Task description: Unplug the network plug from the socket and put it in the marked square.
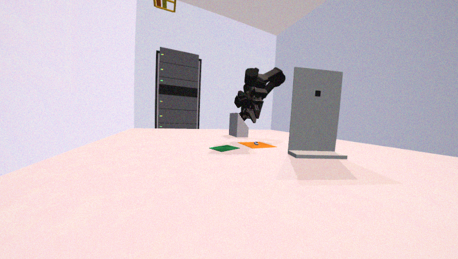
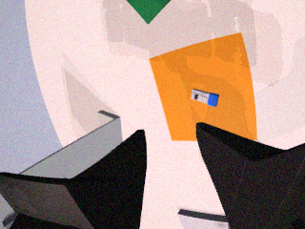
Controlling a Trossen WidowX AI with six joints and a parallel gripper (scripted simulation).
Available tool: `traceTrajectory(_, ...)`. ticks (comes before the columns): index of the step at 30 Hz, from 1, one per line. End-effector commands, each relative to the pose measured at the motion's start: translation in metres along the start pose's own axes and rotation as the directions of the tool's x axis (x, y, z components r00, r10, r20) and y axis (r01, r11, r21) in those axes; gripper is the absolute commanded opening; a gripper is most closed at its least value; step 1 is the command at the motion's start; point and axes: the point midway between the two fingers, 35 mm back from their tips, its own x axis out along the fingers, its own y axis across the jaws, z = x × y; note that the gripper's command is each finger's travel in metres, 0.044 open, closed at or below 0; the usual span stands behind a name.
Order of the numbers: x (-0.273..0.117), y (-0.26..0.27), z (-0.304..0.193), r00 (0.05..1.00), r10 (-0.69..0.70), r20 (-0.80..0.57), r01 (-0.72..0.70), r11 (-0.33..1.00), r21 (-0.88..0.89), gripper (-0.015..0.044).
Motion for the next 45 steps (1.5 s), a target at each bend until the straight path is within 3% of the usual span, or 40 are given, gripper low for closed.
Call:
traceTrajectory(1,-0.006,0.005,-0.001,1.000,0.006,-0.004,-0.007,1.000,-0.006,0.0156)
traceTrajectory(17,-0.019,0.010,-0.002,1.000,0.004,-0.002,-0.004,1.000,-0.002,0.0156)
traceTrajectory(45,-0.088,0.060,0.000,1.000,0.008,0.002,-0.008,1.000,-0.008,0.0156)
